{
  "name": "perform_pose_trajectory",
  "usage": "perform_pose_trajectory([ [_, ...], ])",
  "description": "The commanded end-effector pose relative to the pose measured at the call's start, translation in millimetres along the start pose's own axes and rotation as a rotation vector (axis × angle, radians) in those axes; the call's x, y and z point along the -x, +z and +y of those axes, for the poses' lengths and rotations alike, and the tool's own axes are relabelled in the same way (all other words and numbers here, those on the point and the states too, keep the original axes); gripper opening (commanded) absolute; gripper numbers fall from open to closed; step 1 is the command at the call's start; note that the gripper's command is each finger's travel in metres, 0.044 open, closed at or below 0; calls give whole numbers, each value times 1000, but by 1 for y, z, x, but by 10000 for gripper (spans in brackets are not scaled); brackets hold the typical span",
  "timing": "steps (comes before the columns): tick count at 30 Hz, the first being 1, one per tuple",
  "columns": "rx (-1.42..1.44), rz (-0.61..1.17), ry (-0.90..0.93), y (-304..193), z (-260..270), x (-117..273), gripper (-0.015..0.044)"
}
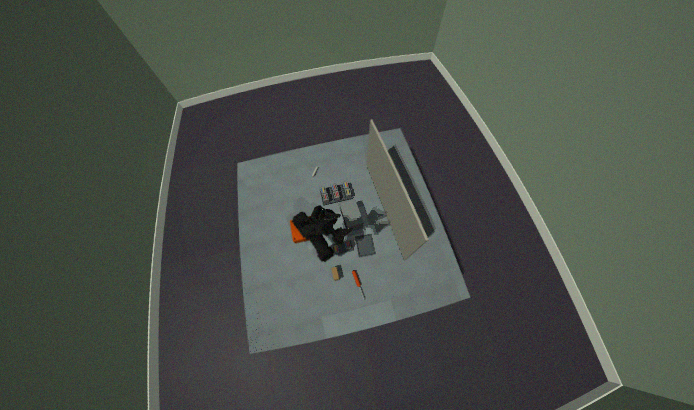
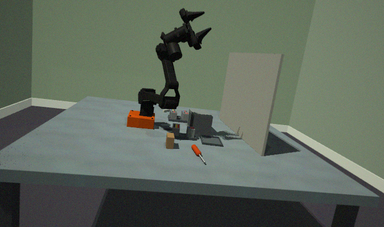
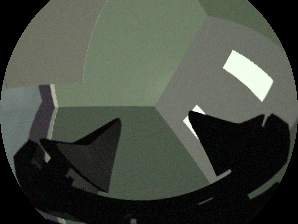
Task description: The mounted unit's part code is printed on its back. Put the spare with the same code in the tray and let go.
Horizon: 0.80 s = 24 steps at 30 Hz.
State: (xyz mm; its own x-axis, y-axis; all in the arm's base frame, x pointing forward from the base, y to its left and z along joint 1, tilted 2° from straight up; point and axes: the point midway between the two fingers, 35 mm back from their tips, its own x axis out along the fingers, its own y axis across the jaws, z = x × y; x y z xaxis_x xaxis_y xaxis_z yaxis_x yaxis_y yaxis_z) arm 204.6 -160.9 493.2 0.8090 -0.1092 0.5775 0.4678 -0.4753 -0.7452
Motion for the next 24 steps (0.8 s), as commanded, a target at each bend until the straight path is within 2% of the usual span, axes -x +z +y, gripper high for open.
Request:
perform_pose_trajectory([
  [1,0,0,0,0,0,0,426],
  [7,7,2,-4,0,-2,1,440],
  [9,64,15,-32,-3,-17,7,440],
  [17,502,113,-198,-8,-104,22,440],
  [24,1137,220,-406,37,-209,41,440],
])
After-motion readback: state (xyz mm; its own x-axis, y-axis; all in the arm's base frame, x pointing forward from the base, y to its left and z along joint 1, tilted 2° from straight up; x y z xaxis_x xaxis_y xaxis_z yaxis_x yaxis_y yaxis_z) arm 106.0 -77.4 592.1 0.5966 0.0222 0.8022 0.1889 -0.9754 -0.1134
